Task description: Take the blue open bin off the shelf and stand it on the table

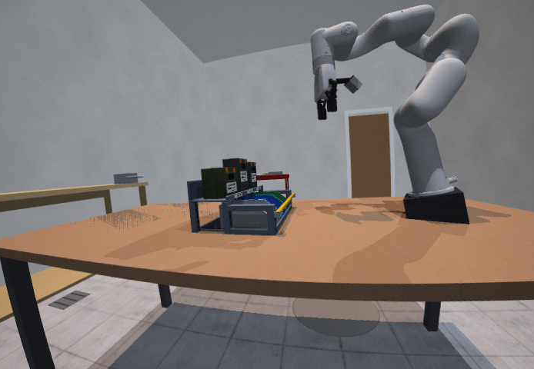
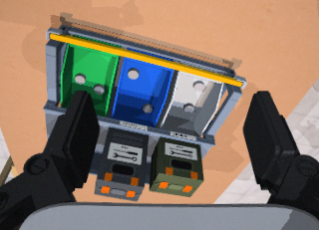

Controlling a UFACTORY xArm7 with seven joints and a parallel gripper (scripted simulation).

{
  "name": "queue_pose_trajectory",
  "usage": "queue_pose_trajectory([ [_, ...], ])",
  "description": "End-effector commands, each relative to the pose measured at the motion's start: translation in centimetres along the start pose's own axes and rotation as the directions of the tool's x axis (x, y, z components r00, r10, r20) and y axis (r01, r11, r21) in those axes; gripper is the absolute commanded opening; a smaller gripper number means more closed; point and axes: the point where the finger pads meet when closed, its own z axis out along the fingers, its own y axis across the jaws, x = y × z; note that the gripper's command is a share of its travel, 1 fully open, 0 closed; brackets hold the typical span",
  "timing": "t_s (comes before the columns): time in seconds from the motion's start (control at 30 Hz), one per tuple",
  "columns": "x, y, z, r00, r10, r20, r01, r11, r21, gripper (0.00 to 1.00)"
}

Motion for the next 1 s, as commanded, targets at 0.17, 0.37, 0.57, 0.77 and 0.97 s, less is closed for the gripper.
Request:
queue_pose_trajectory([
  [0.17, -0.07, 0.0, -0.14, 0.999, -0.042, 0.004, 0.042, 0.999, 0.0, 1.0],
  [0.37, -0.07, 0.01, -0.14, 0.999, -0.051, 0.004, 0.051, 0.999, 0.0, 1.0],
  [0.57, -0.07, 0.01, -0.14, 0.999, -0.051, 0.004, 0.051, 0.999, 0.0, 1.0],
  [0.77, -0.07, 0.06, -0.14, 0.952, -0.306, 0.004, 0.306, 0.952, 0.001, 1.0],
  [0.97, -0.07, 0.06, -0.14, 0.952, -0.306, 0.004, 0.306, 0.952, 0.001, 1.0],
])
